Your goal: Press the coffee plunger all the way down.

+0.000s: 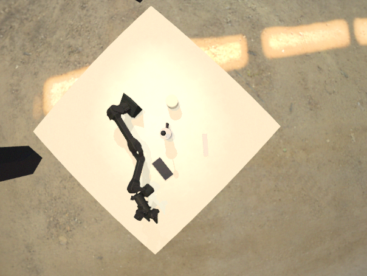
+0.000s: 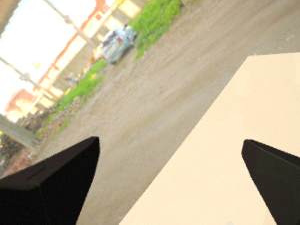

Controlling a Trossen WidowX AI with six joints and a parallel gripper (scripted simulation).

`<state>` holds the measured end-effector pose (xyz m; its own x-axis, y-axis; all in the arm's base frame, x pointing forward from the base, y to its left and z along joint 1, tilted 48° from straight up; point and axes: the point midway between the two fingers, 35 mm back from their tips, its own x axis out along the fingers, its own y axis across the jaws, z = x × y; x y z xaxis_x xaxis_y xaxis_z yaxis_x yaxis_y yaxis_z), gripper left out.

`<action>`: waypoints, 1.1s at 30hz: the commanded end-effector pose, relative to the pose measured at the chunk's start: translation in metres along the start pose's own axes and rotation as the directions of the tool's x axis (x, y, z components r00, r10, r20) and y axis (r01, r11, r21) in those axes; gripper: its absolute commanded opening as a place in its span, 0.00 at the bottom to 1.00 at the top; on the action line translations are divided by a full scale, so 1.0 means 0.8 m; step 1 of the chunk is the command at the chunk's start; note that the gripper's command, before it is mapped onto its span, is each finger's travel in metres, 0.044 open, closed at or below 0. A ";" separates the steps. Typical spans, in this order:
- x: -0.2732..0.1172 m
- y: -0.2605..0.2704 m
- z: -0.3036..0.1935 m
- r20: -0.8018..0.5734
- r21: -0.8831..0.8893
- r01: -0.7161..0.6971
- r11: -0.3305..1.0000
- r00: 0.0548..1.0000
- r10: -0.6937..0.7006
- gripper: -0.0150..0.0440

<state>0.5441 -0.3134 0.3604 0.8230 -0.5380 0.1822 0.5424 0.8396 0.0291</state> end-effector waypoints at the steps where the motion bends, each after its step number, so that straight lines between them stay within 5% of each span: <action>1: -0.001 -0.001 0.003 0.006 0.002 0.001 1.000 1.000 -0.001 0.98; 18: -0.087 -0.080 0.224 0.397 0.201 -0.035 0.979 0.917 -0.048 1.00; 33: -0.276 -0.119 0.435 0.785 0.239 -0.327 0.914 0.619 0.016 1.00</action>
<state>0.2962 -0.2782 0.6296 0.4562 -0.3523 0.8171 0.2738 0.9293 0.2478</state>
